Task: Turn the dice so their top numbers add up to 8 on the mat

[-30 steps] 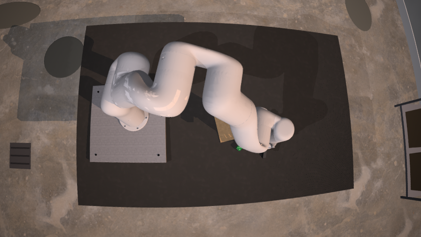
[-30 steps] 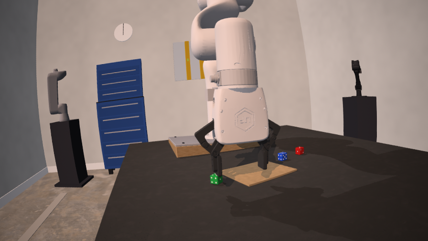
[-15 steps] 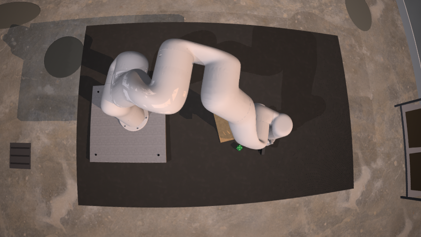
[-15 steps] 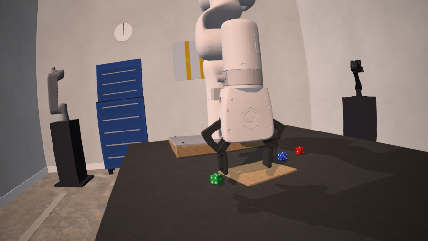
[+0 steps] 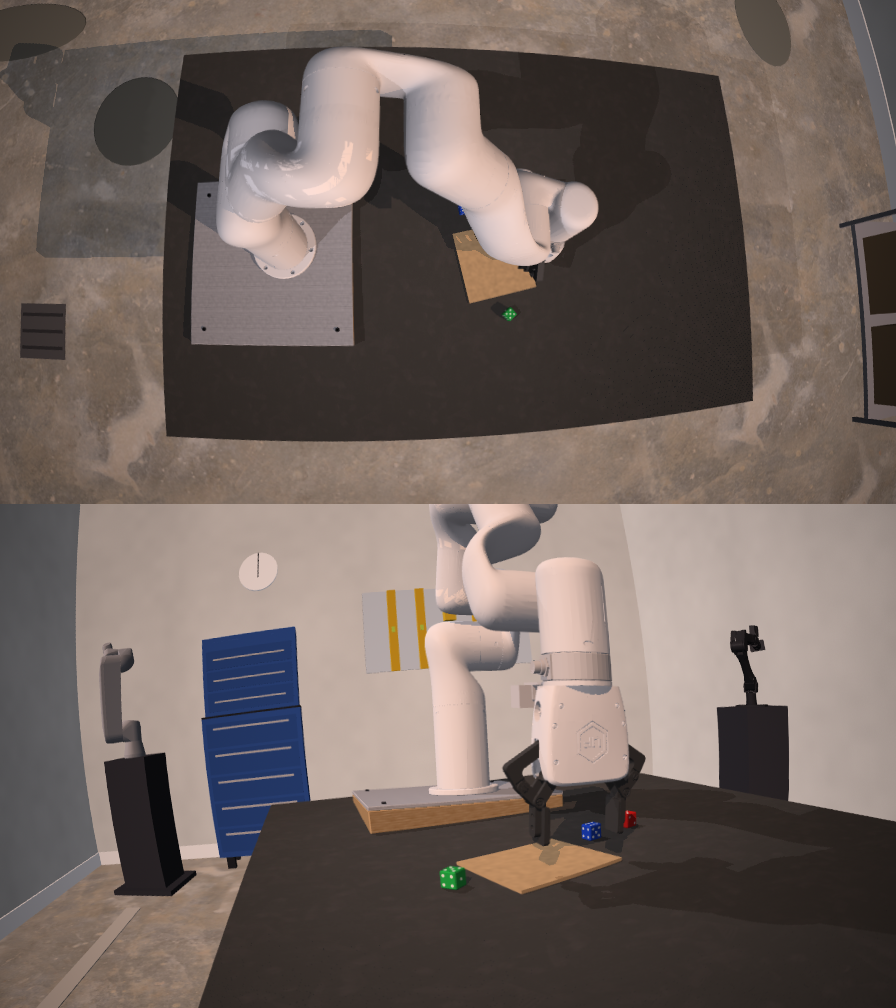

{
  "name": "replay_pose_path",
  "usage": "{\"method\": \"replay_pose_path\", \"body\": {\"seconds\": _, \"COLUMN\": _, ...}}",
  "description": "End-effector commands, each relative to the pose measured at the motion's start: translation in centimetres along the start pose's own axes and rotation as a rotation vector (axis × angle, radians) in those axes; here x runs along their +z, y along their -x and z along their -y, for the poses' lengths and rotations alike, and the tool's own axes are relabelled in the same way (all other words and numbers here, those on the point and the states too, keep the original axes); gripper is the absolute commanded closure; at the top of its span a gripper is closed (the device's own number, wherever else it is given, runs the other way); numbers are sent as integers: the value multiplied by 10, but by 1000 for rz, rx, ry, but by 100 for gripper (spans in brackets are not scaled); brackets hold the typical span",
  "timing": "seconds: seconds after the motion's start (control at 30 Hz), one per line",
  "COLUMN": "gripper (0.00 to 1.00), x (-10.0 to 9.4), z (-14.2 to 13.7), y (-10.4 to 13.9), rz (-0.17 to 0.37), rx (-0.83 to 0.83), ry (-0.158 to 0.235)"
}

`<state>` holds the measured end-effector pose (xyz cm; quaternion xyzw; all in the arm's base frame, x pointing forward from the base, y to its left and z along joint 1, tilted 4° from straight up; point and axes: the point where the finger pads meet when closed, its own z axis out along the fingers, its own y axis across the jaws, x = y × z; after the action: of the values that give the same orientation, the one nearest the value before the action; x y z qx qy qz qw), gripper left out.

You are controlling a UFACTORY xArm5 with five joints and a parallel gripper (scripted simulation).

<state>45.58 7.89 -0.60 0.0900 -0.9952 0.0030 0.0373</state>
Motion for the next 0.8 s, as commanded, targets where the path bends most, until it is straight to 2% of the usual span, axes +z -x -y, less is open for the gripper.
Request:
{"method": "replay_pose_path", "body": {"seconds": 0.0, "gripper": 0, "x": -4, "z": -41, "y": -14, "rz": 10, "rx": 2, "ry": -6}}
{"method": "replay_pose_path", "body": {"seconds": 0.2, "gripper": 0, "x": -6, "z": -82, "y": -30, "rz": 13, "rx": 2, "ry": -12}}
{"method": "replay_pose_path", "body": {"seconds": 0.5, "gripper": 0, "x": -7, "z": -106, "y": -39, "rz": 15, "rx": 2, "ry": -15}}
{"method": "replay_pose_path", "body": {"seconds": 0.77, "gripper": 0, "x": -7, "z": -110, "y": -41, "rz": 16, "rx": 2, "ry": -15}}
